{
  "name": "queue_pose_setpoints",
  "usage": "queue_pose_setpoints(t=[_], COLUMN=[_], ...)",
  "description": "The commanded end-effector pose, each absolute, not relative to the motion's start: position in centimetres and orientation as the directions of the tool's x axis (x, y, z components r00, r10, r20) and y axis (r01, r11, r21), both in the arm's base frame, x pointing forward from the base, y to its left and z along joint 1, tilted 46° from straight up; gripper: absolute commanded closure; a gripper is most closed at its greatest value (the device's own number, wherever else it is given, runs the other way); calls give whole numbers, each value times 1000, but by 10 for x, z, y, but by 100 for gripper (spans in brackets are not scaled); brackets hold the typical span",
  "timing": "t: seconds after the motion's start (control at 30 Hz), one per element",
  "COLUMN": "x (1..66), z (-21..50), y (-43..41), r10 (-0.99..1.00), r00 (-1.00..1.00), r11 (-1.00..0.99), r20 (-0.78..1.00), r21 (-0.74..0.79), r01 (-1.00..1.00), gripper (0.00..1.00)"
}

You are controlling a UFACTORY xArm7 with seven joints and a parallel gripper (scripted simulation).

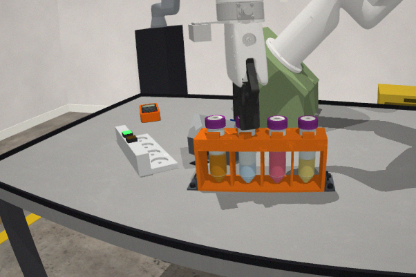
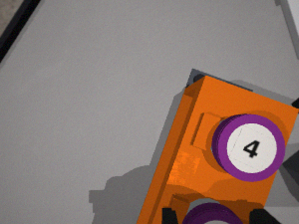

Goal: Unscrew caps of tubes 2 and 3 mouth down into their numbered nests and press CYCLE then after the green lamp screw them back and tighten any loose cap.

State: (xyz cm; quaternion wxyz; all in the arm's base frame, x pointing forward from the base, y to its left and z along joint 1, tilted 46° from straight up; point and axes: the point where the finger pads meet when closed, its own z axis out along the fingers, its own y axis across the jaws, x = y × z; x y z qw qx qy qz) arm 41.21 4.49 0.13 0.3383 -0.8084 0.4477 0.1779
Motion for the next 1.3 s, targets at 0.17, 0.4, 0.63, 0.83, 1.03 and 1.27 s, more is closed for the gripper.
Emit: queue_pose_setpoints(t=[0.17, 0.4, 0.63, 0.83, 1.03, 1.27], x=[413, 413, 413, 413, 413, 413], z=[2, 2, 2, 2, 2, 2], y=[42, 42, 42, 42, 42, 43], r10=[-427, -394, -394, -394, -422, -589], r00=[813, 846, 846, 846, 818, 571], r11=[-558, -582, -582, -582, -562, -383], r20=[-395, -360, -360, -360, -391, -571], r21=[-592, -614, -614, -614, -595, -425], r01=[-581, -533, -533, -533, -574, -820], gripper=[54, 54, 100, 100, 100, 100])
